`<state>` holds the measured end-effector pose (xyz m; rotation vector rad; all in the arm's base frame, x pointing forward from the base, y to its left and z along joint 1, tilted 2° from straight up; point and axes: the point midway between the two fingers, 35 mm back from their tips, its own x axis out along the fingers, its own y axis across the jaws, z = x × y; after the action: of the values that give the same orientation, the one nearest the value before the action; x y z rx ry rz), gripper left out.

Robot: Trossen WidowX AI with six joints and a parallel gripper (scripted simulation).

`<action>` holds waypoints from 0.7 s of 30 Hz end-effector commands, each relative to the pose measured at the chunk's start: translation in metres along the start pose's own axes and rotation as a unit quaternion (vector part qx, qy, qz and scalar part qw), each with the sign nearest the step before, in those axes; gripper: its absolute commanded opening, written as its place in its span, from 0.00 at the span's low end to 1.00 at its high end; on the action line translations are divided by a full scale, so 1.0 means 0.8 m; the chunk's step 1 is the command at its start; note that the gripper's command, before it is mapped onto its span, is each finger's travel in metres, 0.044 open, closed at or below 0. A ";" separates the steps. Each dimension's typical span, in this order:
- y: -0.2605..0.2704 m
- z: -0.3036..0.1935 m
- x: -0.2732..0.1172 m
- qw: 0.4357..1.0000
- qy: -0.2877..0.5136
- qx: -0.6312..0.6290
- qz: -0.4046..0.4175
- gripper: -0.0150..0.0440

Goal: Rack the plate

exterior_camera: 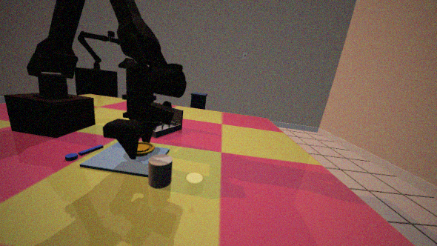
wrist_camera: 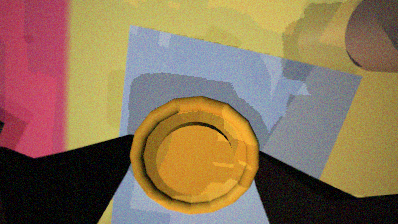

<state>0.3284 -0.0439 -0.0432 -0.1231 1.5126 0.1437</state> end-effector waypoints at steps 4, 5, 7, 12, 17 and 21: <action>-0.001 0.000 -0.001 1.000 0.000 0.002 -0.002 0.70; -0.001 0.001 -0.005 1.000 0.000 0.002 -0.002 0.65; -0.002 0.005 -0.019 1.000 0.000 0.002 -0.002 0.56; -0.005 0.013 -0.061 1.000 0.000 0.002 -0.002 0.34; -0.006 0.018 -0.098 1.000 -0.001 0.002 -0.002 0.25; -0.006 0.020 -0.128 1.000 -0.001 0.002 -0.002 0.25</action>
<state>0.3394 -0.0473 0.0465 -0.1194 1.5124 0.1397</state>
